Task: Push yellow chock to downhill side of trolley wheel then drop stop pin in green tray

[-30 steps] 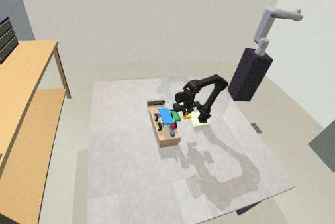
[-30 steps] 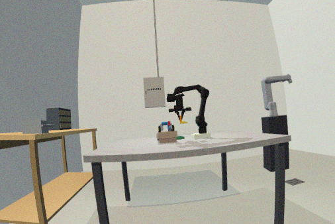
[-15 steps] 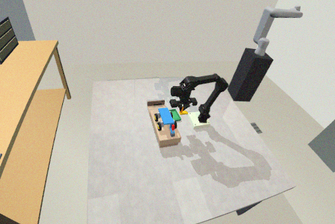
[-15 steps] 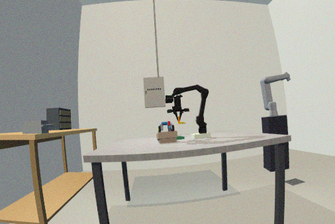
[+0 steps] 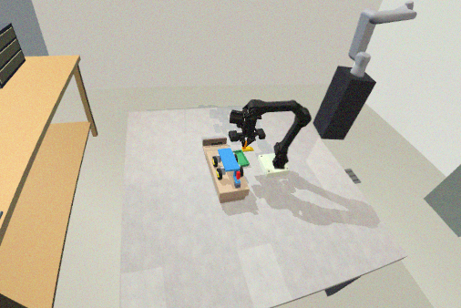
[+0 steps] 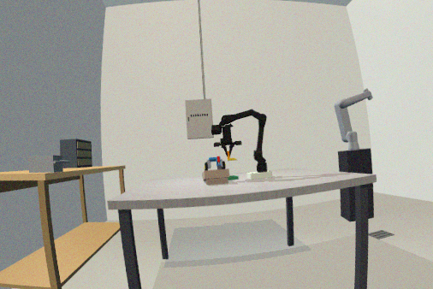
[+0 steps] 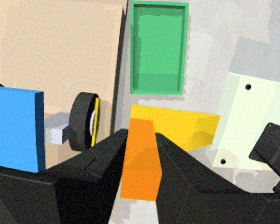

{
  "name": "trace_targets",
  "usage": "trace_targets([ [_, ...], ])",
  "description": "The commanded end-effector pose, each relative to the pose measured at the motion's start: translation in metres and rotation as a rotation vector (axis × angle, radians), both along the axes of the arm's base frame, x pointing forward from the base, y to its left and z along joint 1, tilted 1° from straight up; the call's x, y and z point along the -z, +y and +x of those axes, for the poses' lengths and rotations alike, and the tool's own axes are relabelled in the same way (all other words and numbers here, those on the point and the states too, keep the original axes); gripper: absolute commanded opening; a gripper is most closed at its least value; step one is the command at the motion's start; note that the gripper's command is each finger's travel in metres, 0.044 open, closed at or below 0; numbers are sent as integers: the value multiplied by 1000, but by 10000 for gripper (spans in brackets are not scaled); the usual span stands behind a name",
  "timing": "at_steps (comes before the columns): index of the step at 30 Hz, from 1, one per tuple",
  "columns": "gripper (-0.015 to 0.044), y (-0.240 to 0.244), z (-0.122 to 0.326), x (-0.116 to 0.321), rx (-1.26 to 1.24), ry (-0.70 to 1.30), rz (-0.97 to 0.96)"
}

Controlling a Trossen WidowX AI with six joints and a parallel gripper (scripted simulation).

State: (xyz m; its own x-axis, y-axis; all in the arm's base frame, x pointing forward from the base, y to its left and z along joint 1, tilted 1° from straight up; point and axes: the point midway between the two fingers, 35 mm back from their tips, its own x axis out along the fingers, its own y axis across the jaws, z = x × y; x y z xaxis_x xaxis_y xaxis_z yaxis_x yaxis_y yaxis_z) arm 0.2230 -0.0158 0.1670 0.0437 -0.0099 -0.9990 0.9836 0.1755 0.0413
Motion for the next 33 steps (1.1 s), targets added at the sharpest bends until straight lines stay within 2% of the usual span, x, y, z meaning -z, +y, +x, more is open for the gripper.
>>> trace_targets([
  [1, 0, -14, 6, 1, -4, -2, 1],
  [19, 0, -79, 34, 5, 2, -4, -5],
  [33, 0, -82, 36, 5, 468, 17, 41],
])
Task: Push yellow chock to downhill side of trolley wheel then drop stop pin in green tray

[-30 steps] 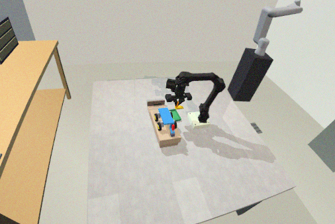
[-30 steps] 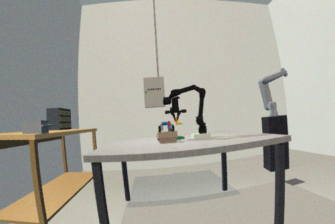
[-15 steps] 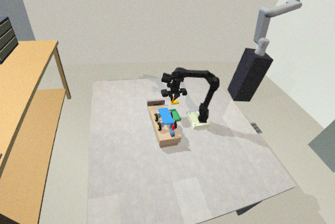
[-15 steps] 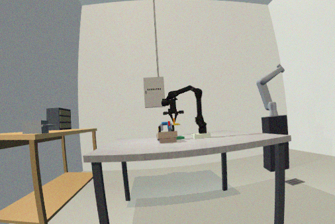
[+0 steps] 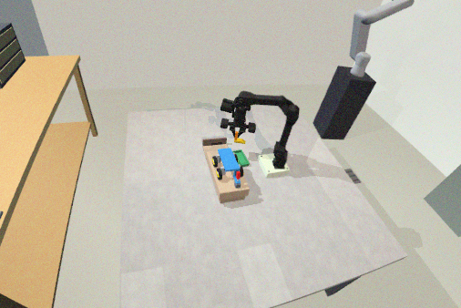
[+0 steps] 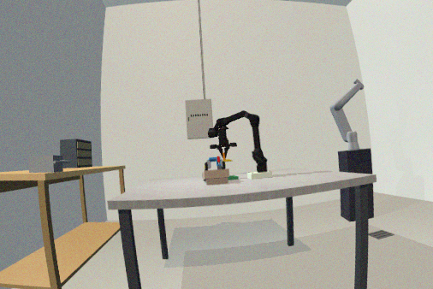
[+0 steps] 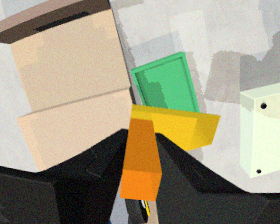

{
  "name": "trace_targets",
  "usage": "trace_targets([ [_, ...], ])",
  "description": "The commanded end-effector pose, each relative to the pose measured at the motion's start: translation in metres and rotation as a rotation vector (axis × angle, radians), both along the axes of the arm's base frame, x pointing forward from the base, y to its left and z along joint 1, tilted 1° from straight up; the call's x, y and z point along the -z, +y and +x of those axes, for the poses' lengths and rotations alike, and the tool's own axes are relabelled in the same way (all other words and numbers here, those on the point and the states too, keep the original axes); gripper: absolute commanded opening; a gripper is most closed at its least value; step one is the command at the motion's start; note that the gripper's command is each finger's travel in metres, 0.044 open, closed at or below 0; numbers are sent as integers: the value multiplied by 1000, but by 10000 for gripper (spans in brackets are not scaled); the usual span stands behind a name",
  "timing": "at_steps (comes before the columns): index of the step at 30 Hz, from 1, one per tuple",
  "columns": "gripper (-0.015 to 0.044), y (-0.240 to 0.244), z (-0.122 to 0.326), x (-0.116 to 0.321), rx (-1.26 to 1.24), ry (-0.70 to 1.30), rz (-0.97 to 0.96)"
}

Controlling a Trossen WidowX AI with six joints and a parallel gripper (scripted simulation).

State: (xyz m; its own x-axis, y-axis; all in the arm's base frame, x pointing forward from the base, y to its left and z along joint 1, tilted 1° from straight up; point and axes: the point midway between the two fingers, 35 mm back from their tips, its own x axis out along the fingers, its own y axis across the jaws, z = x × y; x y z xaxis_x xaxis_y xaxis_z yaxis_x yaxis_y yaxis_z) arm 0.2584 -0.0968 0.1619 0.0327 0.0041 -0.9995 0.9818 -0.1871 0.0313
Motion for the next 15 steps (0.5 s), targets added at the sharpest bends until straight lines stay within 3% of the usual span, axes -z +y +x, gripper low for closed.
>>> trace_targets([
  [1, 0, -1, 0, 0, 140, 8, 18],
  [15, 0, -3, 1, 1, 639, 32, 66],
])
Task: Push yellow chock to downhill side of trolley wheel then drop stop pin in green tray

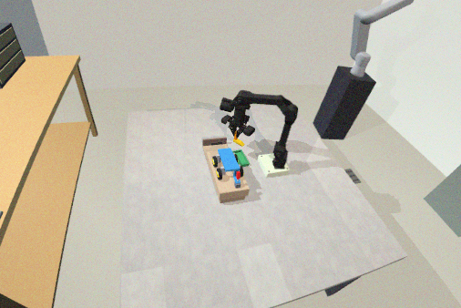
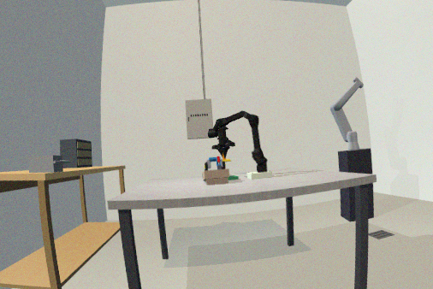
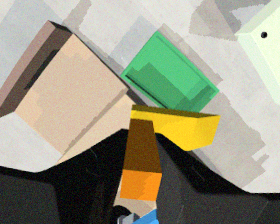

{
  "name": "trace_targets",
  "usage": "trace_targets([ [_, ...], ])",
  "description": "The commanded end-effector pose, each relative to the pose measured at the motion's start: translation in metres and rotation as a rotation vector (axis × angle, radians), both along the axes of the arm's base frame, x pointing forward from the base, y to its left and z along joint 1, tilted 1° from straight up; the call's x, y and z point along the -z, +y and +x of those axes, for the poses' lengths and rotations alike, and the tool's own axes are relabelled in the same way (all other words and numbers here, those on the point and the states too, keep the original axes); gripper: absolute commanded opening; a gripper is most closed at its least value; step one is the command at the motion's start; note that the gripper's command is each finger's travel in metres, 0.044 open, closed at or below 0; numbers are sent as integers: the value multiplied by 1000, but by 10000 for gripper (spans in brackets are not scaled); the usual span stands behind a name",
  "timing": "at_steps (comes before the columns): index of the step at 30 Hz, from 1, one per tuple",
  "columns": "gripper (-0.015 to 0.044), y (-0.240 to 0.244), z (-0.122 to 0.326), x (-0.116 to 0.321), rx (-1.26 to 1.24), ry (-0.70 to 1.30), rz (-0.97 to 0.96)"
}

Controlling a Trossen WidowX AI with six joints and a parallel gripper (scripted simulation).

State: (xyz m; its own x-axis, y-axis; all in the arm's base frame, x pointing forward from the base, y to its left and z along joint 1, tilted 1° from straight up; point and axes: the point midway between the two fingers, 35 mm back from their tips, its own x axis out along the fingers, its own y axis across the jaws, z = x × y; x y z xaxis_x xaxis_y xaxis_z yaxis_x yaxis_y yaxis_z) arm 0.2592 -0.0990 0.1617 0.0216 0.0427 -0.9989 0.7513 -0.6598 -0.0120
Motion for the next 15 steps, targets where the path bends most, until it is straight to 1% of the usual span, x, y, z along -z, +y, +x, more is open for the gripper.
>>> trace_targets([
  [1, 0, 0, 0, 0, 143, 10, 18],
  [15, 0, -2, 0, 0, 641, 48, 63],
])
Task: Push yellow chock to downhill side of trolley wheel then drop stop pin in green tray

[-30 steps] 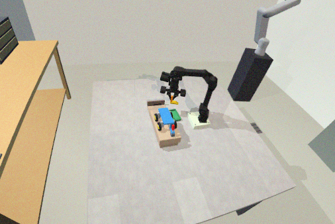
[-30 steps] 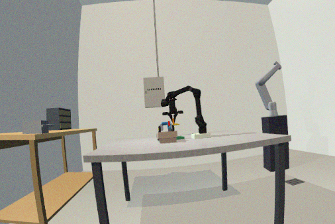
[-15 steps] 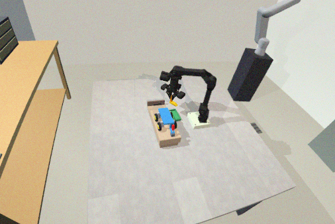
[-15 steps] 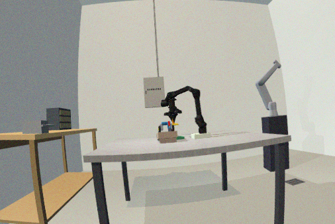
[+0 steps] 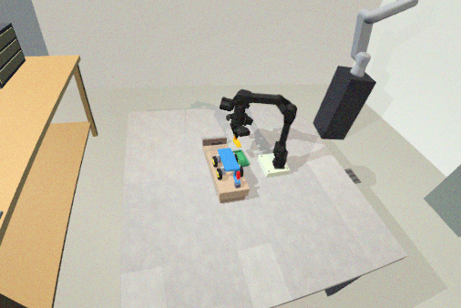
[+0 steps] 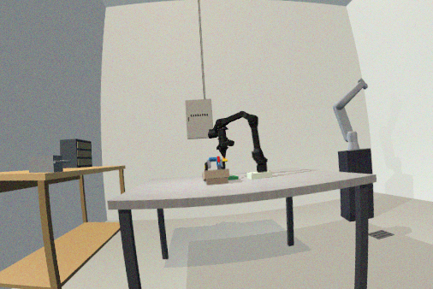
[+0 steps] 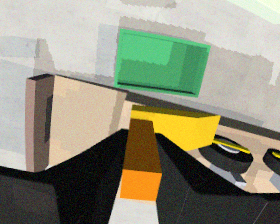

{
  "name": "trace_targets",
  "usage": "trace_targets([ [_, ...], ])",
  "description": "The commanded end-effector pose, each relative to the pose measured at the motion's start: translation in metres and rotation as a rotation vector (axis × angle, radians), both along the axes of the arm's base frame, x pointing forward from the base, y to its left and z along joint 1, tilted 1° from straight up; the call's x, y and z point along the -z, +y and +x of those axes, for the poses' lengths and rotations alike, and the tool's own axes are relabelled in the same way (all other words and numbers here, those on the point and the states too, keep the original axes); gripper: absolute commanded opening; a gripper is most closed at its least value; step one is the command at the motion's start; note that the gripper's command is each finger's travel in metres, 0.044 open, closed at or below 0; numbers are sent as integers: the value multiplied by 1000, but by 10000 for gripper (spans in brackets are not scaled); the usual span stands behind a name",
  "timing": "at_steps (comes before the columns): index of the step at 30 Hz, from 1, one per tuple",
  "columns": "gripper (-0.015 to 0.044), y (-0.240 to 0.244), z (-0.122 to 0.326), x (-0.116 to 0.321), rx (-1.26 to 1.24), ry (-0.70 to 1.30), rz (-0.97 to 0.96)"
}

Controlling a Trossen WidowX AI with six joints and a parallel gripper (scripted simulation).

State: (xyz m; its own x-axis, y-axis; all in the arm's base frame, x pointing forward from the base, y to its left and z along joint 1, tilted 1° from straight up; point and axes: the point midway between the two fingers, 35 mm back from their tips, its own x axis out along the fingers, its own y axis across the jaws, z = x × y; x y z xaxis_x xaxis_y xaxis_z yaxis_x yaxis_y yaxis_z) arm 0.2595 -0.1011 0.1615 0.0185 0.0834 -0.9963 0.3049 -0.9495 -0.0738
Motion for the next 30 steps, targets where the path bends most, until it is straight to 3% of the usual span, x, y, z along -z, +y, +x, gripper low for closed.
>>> trace_targets([
  [1, 0, 0, 0, 0, 120, 12, 15],
  [22, 0, 3, 29, 6, 125, 9, 16],
  [30, 0, 4, 30, 26, 125, 9, 16],
])
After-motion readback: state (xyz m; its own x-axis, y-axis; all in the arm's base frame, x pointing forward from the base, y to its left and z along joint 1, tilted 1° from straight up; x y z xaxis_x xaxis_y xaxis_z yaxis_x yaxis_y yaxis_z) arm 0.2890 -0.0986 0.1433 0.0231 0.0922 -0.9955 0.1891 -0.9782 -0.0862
